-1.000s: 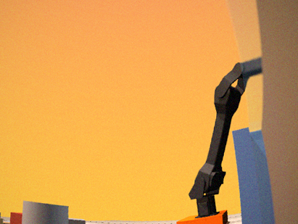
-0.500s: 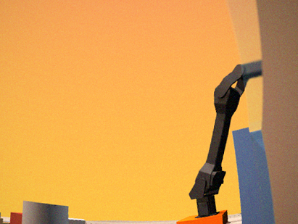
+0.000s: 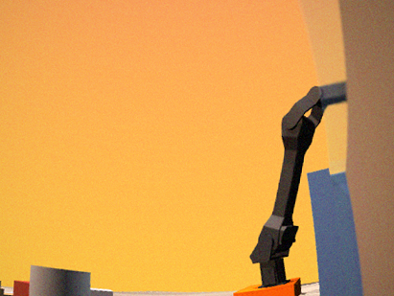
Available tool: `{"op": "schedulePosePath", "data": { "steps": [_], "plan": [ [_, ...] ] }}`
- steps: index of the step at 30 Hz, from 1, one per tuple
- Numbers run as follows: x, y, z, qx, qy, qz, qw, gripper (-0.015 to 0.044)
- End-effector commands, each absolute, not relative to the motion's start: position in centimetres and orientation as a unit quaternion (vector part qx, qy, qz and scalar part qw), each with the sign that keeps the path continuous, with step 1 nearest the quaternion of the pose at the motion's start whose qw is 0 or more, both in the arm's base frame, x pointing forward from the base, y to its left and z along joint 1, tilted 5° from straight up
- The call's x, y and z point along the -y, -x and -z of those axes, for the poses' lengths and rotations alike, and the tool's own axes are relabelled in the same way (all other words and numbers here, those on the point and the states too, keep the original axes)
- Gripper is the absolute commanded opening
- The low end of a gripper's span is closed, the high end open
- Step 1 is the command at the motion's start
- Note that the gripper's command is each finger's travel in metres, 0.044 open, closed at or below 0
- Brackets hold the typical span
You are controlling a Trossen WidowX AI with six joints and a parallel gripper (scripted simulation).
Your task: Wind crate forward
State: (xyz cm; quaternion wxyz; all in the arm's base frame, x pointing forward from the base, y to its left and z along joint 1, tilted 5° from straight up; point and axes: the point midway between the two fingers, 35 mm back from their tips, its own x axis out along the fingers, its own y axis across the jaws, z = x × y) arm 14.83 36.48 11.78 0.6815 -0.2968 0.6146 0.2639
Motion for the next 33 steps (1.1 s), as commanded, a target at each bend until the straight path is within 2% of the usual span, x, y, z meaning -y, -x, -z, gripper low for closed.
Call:
{"op": "schedulePosePath", "data": {
  "steps": [1,33],
  "plan": [
    [-36.0,-12.9,-11.3,-0.626,0.305,-0.268,0.665,0.0],
    [-34.4,-10.0,-11.1,-0.627,0.306,-0.268,0.664,0.0]
  ]
}}
